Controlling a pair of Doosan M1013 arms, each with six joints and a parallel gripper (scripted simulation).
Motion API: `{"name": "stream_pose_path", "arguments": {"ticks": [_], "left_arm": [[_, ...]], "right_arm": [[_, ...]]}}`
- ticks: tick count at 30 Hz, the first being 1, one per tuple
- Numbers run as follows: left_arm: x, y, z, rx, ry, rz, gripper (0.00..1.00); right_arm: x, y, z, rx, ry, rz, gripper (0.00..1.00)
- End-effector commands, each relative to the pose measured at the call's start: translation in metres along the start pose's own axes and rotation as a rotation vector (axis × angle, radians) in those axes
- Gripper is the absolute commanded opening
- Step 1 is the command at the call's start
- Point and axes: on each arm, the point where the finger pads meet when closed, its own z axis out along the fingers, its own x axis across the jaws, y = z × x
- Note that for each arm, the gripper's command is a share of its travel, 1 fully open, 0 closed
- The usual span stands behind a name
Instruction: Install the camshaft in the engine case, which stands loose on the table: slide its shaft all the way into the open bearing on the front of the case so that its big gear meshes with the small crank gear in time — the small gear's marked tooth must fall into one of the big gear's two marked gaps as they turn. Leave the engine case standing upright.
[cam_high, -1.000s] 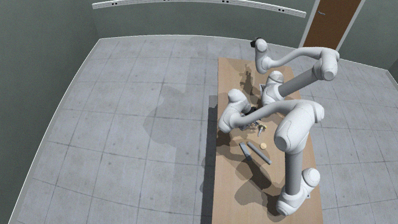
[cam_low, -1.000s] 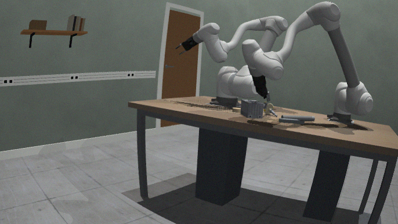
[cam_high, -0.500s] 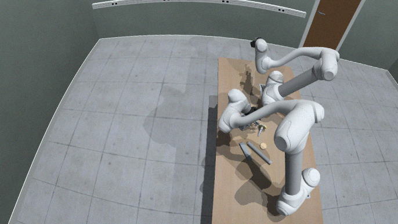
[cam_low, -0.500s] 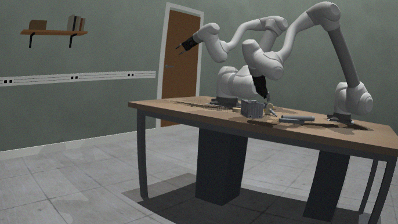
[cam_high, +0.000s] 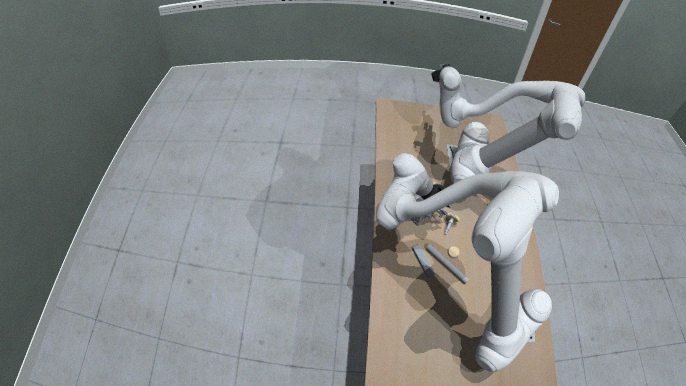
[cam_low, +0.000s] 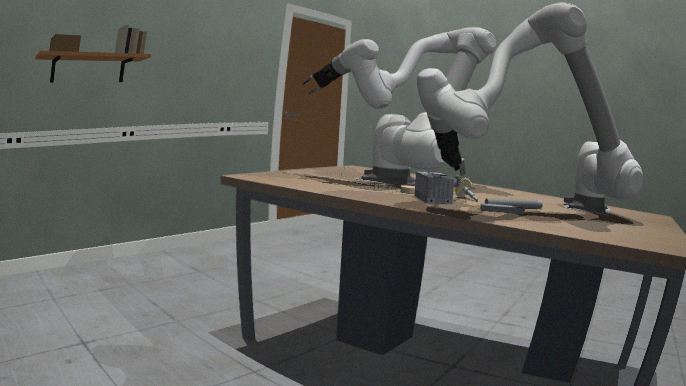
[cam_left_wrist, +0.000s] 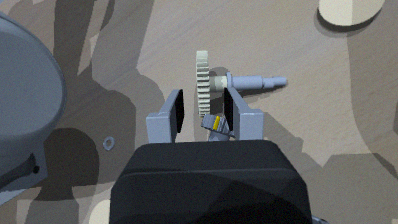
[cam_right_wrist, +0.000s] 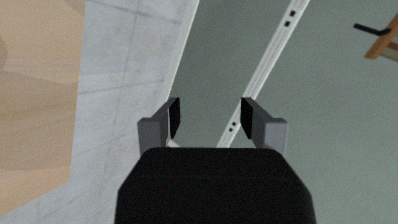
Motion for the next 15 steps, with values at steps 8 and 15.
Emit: {"name": "stream_pose_path", "arguments": {"ticks": [8, 15], "left_arm": [[0.0, 0.0, 0.011, -0.002, 0.0, 0.001, 0.7], [0.0, 0.0, 0.028, -0.002, 0.0, 0.001, 0.7]], "right_arm": [[0.0, 0.0, 0.0, 0.0, 0.0, 0.0, 1.0], [0.0, 0.0, 0.0, 0.0, 0.0, 0.0, 1.0]]}}
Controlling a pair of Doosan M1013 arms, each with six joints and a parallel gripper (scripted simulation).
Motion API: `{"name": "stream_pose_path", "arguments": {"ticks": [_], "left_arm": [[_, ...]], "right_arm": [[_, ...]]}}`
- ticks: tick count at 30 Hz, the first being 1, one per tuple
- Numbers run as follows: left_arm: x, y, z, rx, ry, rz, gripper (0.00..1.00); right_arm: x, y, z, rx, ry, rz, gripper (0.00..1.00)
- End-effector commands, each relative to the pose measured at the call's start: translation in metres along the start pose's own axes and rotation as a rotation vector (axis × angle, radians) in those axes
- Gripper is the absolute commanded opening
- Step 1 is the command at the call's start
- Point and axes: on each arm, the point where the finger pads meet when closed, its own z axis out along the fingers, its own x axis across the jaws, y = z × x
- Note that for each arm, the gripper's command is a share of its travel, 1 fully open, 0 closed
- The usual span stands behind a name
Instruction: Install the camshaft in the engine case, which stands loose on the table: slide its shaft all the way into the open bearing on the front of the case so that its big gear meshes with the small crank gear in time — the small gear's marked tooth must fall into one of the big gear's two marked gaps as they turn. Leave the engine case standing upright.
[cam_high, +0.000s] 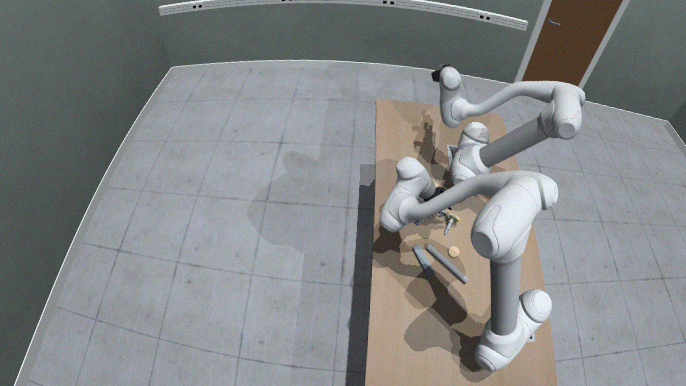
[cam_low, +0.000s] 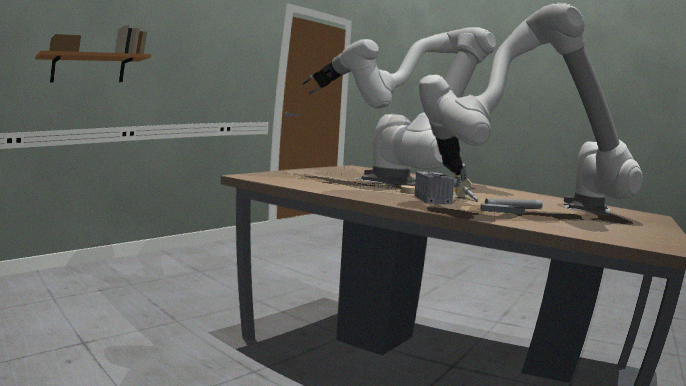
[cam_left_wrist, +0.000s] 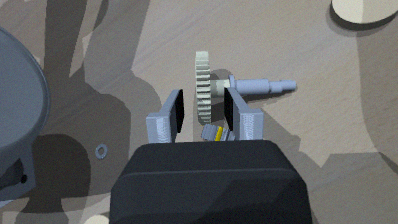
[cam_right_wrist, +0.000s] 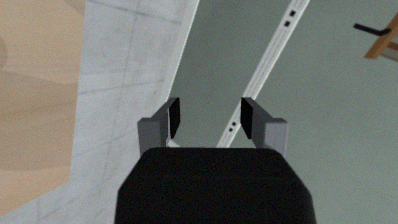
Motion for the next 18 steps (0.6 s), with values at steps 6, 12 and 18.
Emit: {"name": "stream_pose_path", "arguments": {"ticks": [6, 12, 18], "left_arm": [[0.0, 0.0, 0.013, -0.002, 0.0, 0.001, 0.7], [0.0, 0.0, 0.025, -0.002, 0.0, 0.001, 0.7], [0.0, 0.0, 0.031, -0.002, 0.0, 0.001, 0.7]], "right_arm": [[0.0, 0.0, 0.0, 0.0, 0.0, 0.0, 1.0], [0.0, 0.0, 0.0, 0.0, 0.0, 0.0, 1.0], [0.0, 0.0, 0.0, 0.0, 0.0, 0.0, 1.0]]}}
